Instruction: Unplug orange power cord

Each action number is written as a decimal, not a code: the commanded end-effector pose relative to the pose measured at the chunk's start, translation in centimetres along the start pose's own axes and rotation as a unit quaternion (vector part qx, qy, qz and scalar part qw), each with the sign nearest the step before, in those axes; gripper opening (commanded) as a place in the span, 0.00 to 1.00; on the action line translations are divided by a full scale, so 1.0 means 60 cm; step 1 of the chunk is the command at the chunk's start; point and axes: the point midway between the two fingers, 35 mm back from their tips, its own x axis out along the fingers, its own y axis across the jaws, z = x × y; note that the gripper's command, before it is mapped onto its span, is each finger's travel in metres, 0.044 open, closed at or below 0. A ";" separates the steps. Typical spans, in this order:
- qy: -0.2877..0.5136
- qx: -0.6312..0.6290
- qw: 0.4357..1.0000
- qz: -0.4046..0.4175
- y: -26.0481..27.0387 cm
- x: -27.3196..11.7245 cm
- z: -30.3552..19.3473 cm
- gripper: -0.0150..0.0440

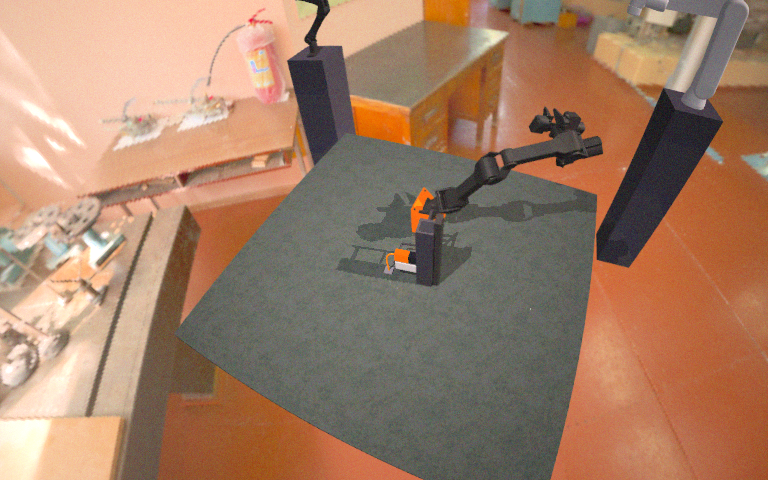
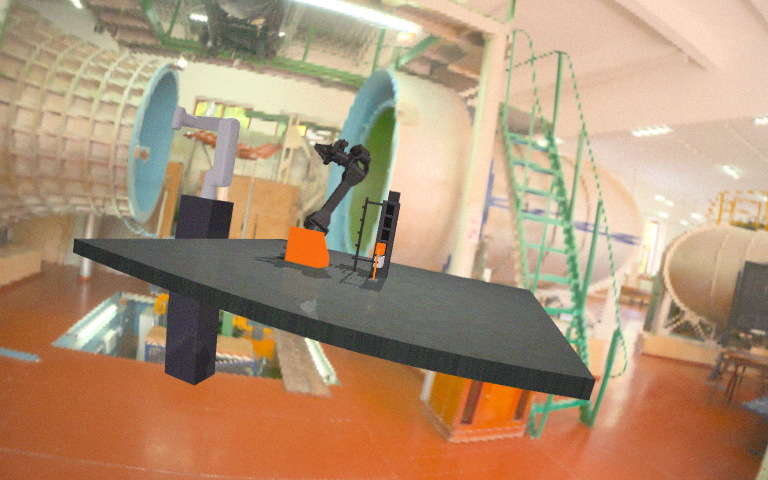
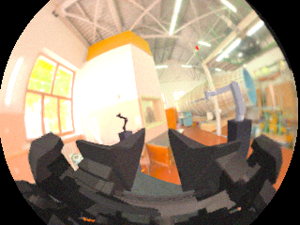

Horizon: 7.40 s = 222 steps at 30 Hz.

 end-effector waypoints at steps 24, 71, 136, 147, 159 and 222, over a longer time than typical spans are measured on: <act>0.166 0.430 0.765 -0.449 -0.219 -0.349 -0.379 0.53; -0.422 0.531 -0.291 -0.675 0.747 -0.701 -0.559 0.53; -0.691 0.382 -0.460 -0.406 0.787 -0.504 -0.564 0.53; -0.689 0.383 -0.461 -0.408 0.789 -0.503 -0.559 0.28; -0.689 0.382 -0.461 -0.408 0.808 -0.498 -0.563 0.25; -0.689 0.381 -0.462 -0.409 0.963 -0.436 -0.579 1.00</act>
